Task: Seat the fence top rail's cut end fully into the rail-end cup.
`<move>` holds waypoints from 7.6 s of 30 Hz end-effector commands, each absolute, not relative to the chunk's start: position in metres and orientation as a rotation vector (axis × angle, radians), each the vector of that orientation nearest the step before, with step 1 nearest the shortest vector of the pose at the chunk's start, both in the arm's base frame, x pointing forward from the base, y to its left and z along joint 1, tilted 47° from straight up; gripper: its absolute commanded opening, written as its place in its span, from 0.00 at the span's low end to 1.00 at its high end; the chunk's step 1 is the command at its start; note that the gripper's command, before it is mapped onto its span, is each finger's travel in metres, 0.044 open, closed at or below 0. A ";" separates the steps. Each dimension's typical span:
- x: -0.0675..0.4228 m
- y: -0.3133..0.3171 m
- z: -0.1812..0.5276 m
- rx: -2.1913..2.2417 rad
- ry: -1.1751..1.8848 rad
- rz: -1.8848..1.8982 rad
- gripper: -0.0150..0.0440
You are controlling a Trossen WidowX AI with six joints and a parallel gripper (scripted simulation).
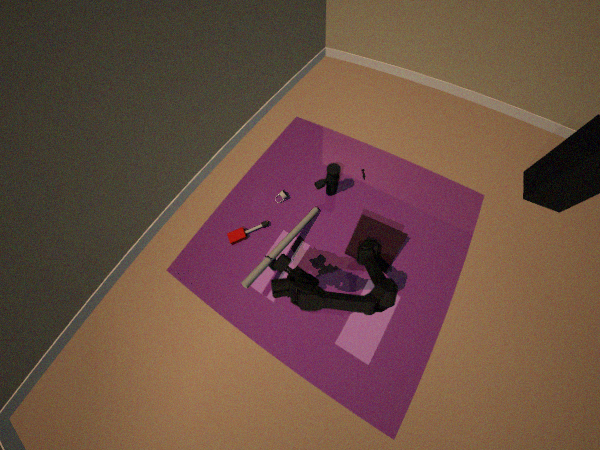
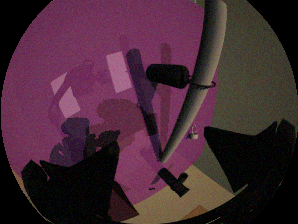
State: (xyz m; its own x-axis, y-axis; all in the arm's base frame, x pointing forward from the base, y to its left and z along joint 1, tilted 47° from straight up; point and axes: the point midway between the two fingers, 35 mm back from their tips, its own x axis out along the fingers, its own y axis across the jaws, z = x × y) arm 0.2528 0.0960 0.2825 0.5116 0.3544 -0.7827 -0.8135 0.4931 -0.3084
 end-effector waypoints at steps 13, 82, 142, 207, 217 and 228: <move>0.329 -0.075 0.165 0.352 1.021 0.516 1.00; 0.338 -0.185 -0.054 -0.366 0.831 0.692 1.00; 0.344 -0.163 -0.080 -0.443 0.729 0.749 0.25; 0.320 -0.156 -0.076 -0.604 0.509 0.864 0.25; 0.320 -0.155 -0.075 -0.609 0.497 0.869 0.25; 0.320 -0.155 -0.075 -0.609 0.497 0.869 0.65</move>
